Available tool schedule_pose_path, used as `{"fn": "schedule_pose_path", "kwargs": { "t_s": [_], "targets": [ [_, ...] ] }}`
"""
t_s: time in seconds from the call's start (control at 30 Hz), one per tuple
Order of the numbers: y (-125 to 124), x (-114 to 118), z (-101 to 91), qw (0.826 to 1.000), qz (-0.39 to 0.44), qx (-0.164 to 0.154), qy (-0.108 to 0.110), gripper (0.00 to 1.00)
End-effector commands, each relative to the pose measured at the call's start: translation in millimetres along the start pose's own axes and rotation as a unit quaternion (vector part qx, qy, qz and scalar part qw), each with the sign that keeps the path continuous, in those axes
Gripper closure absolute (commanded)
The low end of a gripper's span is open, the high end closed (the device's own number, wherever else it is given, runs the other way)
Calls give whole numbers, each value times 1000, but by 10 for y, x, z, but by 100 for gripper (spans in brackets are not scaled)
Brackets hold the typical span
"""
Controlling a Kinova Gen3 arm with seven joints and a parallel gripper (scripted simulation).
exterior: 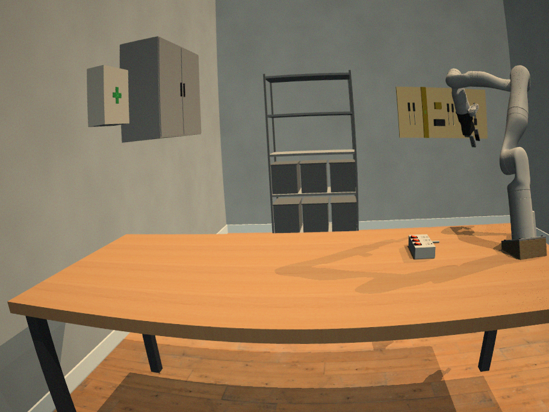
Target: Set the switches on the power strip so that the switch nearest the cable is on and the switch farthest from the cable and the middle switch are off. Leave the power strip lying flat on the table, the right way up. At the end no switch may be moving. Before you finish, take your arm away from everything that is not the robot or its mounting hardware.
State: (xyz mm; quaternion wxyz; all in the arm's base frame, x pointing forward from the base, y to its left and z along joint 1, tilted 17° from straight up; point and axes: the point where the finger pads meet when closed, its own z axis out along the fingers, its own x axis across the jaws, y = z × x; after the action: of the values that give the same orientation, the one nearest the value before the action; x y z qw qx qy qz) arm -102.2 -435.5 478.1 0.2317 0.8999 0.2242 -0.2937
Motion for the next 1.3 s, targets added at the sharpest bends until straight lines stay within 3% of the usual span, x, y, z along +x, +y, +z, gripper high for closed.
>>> {"fn": "schedule_pose_path", "kwargs": {
  "t_s": [0.0,0.23,0.27,0.6,0.63,1.03,1.07,1.27],
  "targets": [
    [142,134,-87,1000,-16,-12,1,0],
    [142,134,-87,1000,-16,-12,1,0],
    [321,414,-191,999,-36,-26,14,0],
    [321,414,-191,999,-36,-26,14,0],
    [480,703,-297,997,-57,-40,28,0],
    [480,703,-297,997,-57,-40,28,0],
    [617,1000,-405,995,-77,-53,42,0],
    [617,1000,-405,995,-77,-53,42,0]
  ]
}}
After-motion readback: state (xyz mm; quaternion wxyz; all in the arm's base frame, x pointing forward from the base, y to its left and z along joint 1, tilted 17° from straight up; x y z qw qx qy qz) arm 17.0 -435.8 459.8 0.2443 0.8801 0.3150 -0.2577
